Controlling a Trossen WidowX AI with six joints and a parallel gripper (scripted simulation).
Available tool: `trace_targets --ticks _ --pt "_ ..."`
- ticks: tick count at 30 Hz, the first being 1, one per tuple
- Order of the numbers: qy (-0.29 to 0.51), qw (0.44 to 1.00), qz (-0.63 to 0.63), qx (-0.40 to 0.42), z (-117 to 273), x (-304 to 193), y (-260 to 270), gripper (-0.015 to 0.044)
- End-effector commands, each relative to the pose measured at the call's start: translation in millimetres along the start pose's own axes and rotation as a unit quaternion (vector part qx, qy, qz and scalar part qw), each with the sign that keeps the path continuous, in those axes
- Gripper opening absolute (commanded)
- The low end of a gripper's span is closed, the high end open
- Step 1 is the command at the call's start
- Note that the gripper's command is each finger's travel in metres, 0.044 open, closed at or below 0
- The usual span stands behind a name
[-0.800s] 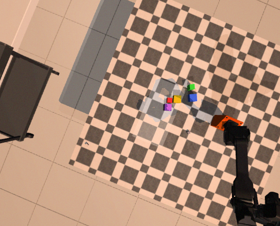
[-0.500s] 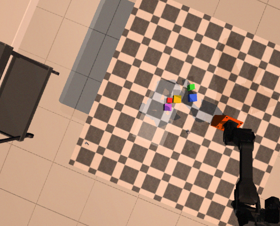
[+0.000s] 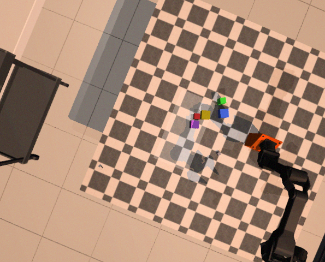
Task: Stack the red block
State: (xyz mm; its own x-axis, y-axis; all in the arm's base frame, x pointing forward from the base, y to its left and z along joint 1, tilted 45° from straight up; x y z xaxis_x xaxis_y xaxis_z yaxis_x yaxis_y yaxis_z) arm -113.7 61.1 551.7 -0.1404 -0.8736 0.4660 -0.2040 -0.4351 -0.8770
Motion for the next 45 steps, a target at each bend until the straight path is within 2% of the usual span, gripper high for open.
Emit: trace_targets --ticks 1,9,16,25,38,45 --pt "0.069 0.996 -0.048 -0.024 -3 -44 -14 0.0440" --pt "0.175 0.973 -0.128 -0.080 9 -115 -33 0.0440" --pt "0.271 0.930 -0.212 -0.131 44 -194 -44 0.0440" --pt "0.378 0.853 -0.292 -0.211 115 -268 -44 0.0440" --pt "0.456 0.740 -0.393 -0.302 221 -320 -19 0.0440" --pt "0.492 0.658 -0.443 -0.359 302 -343 9 0.0440"
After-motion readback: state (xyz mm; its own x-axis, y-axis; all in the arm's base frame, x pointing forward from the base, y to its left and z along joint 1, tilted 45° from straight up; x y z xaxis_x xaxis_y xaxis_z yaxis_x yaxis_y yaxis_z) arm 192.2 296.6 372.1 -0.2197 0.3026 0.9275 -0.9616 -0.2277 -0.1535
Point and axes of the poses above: the point midway between the two fingers, 35 mm back from their tips, its own z axis back along the fingers, its own y axis across the jaws, x = y × z, the point moved 4 cm from there along z, back along the fingers, and after that the axes turned 1 degree about -z, right-handed, at the moved point
